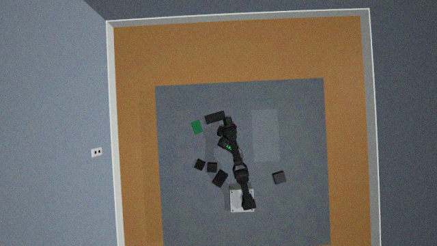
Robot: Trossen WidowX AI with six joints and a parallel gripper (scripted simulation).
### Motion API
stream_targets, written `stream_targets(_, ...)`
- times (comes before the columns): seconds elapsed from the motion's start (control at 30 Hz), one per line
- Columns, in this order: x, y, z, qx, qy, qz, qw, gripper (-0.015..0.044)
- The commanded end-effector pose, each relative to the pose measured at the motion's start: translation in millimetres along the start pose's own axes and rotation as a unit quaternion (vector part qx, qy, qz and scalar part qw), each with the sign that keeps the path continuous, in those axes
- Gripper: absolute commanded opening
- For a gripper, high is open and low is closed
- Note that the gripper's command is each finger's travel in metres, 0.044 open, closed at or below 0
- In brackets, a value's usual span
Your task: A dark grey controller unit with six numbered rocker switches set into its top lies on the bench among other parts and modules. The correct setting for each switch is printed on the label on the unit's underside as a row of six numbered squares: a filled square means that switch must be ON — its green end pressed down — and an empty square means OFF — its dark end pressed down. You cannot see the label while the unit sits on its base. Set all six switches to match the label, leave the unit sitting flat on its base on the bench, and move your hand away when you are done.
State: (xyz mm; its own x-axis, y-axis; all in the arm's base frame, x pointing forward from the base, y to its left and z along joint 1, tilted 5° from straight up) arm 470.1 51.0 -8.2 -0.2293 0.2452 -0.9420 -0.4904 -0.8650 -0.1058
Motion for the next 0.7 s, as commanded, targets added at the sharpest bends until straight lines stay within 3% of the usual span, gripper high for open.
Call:
stream_targets(0.0,5,-1,5,0.002,-0.007,0.003,1.0,0.0)
stream_targets(0.67,10,-10,20,0.002,-0.008,0.002,1.0,0.0)
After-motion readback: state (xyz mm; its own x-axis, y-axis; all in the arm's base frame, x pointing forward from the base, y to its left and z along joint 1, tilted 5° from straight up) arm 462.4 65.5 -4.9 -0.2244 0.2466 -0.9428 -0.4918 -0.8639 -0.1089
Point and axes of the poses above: the point midway between the two fingers, 35 mm back from their tips, its own x axis out along the fingers, its own z axis across the jaws, y = z × x, the point moved 6 cm from there along -x, back along the fingers, and after that the axes turned 13 degrees about -x, right-handed, at the moved point
